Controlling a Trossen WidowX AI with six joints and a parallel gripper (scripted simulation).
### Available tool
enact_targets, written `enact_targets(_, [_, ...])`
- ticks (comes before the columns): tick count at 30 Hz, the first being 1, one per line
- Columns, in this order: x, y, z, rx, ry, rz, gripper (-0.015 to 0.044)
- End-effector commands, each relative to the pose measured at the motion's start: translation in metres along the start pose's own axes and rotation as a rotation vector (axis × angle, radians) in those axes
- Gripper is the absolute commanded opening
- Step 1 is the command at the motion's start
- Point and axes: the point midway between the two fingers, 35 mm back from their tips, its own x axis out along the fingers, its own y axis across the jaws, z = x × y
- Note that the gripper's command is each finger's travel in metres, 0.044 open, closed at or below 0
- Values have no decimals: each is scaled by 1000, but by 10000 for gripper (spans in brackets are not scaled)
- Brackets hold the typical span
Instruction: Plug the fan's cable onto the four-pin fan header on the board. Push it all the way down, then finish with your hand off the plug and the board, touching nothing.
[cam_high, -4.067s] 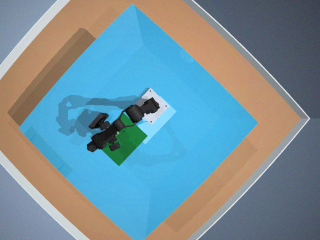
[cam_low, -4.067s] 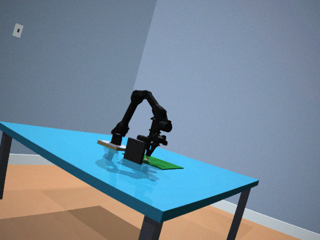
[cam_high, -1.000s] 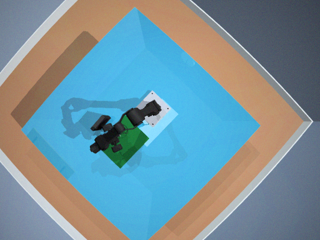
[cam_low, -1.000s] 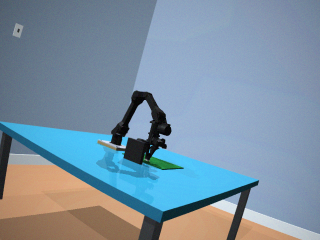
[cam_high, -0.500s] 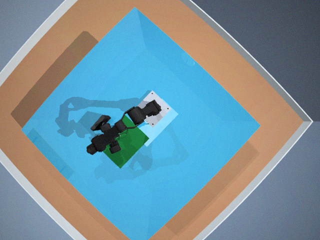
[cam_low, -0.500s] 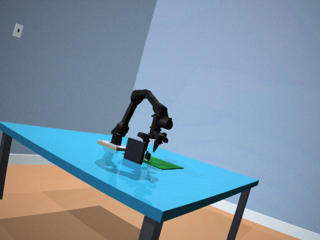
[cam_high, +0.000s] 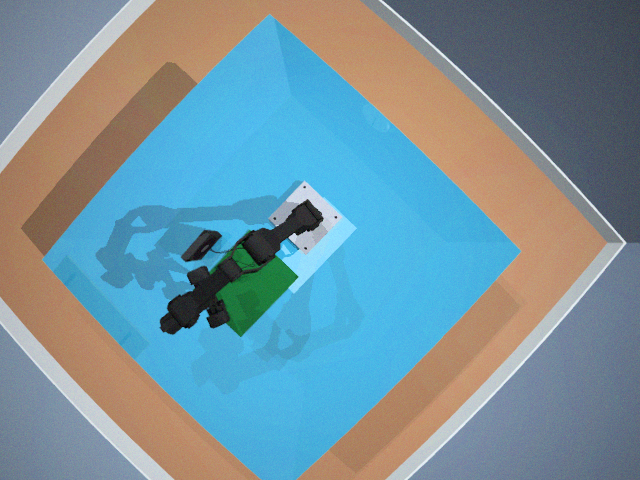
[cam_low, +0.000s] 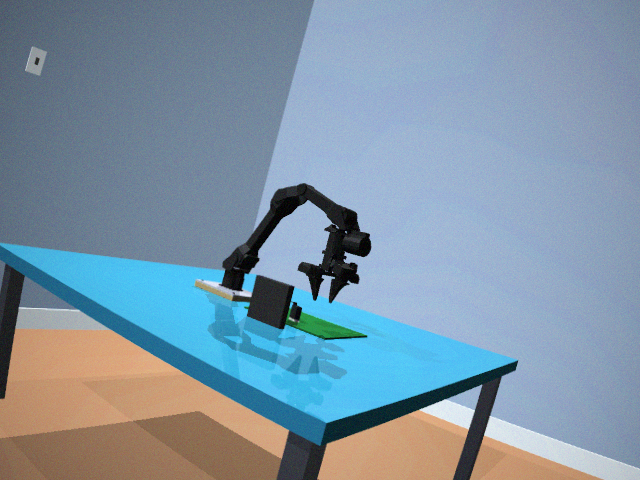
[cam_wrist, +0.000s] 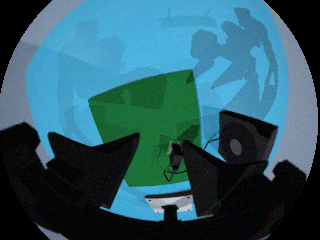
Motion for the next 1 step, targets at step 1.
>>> enact_targets(1, [2, 27, 22, 0, 1, 7, 260])
